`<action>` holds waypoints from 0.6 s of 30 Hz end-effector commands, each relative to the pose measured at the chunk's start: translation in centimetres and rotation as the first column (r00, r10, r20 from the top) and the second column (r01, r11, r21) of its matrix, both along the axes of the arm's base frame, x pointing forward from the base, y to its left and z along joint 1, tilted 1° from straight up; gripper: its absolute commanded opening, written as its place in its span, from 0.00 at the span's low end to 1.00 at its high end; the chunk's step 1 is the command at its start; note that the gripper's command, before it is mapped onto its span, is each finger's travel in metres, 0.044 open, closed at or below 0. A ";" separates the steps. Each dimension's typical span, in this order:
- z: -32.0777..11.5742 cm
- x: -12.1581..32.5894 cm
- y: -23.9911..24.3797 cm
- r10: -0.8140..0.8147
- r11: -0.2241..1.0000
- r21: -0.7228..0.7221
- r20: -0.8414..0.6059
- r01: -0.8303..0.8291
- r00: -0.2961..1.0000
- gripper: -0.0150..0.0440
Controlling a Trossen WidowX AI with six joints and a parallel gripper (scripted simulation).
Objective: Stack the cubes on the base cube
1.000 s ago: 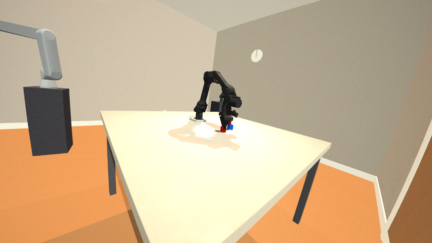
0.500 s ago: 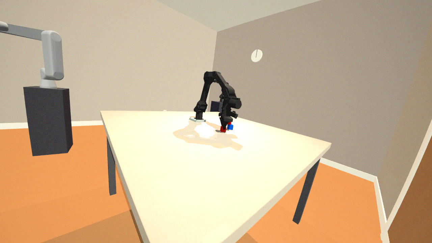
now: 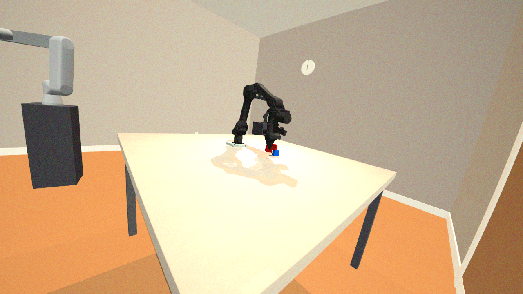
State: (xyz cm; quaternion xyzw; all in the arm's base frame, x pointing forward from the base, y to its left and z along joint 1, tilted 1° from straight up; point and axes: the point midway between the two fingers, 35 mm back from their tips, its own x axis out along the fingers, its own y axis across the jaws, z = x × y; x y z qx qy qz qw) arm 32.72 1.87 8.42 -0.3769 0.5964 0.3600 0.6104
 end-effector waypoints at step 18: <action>6.8 -0.7 0.0 0.003 1.000 -0.004 0.006 -0.003 1.000 0.43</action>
